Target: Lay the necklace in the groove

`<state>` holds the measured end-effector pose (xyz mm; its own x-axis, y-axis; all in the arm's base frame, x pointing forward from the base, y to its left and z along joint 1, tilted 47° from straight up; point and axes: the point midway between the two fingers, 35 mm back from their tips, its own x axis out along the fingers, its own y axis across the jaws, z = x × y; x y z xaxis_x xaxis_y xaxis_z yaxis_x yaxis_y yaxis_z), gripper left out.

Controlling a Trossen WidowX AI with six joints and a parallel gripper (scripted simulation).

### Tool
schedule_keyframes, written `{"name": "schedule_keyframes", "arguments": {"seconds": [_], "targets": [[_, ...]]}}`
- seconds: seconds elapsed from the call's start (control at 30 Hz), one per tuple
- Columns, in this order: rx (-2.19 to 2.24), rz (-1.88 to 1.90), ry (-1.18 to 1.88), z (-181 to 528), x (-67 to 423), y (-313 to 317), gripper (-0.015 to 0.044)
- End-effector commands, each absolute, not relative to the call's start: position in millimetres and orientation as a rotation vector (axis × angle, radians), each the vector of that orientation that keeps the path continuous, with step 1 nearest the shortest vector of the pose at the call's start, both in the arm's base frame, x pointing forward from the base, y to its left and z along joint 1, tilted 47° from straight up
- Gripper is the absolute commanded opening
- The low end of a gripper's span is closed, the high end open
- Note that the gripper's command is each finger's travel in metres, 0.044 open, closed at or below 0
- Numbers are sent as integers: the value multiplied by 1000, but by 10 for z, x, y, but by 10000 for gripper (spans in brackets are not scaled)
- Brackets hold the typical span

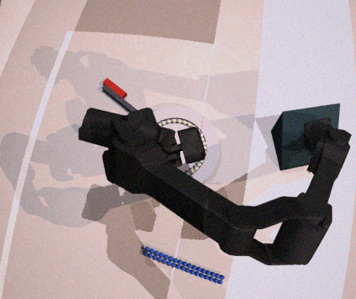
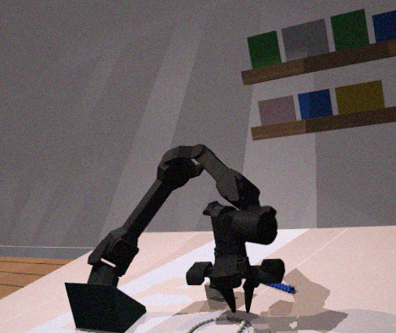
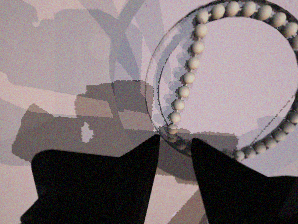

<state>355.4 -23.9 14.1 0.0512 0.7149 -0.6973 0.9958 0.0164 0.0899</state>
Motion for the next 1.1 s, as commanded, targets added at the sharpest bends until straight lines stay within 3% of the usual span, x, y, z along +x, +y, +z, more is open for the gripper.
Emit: {"name": "schedule_keyframes", "arguments": {"seconds": [0.0, 0.73, 0.9, 1.07], "targets": [[1758, -624, 1712, 147, 3560, -263, 120], [1770, -626, 1717, -59, 3570, -32, 120], [1758, -625, 1716, -41, 3571, -56, 0], [1758, -625, 1716, -41, 3571, -56, 0]]}}
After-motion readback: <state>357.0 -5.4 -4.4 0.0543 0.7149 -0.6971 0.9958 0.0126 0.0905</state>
